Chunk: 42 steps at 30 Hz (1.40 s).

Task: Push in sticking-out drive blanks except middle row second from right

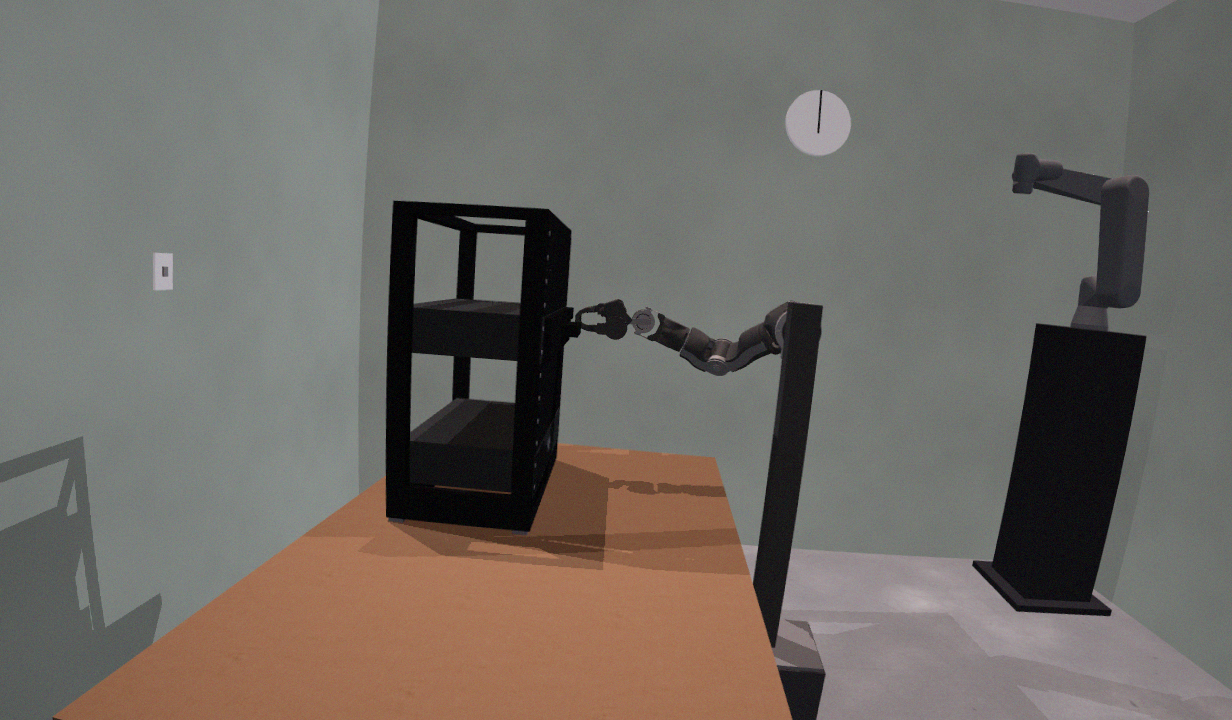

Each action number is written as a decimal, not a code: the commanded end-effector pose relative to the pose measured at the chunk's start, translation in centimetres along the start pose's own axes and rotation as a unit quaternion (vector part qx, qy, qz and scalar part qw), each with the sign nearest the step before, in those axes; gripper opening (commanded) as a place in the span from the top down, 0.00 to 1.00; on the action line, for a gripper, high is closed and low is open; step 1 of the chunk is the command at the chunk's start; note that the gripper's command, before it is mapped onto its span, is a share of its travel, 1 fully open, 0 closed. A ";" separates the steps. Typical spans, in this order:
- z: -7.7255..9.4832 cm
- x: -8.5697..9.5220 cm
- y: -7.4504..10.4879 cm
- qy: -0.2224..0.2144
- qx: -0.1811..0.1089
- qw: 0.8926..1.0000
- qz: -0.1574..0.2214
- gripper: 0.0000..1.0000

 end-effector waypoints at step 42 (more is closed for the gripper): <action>-0.5 0.9 -0.3 0.007 0.006 1.000 0.010 1.00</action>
Point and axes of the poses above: the point where the finger pads meet when closed, its own y axis back along the fingers, its own x axis across the jaws, z = x × y, the point moved 7 cm from there along y, back along the fingers, and after that the axes turned 6 degrees about -y, right-handed, at the moved point
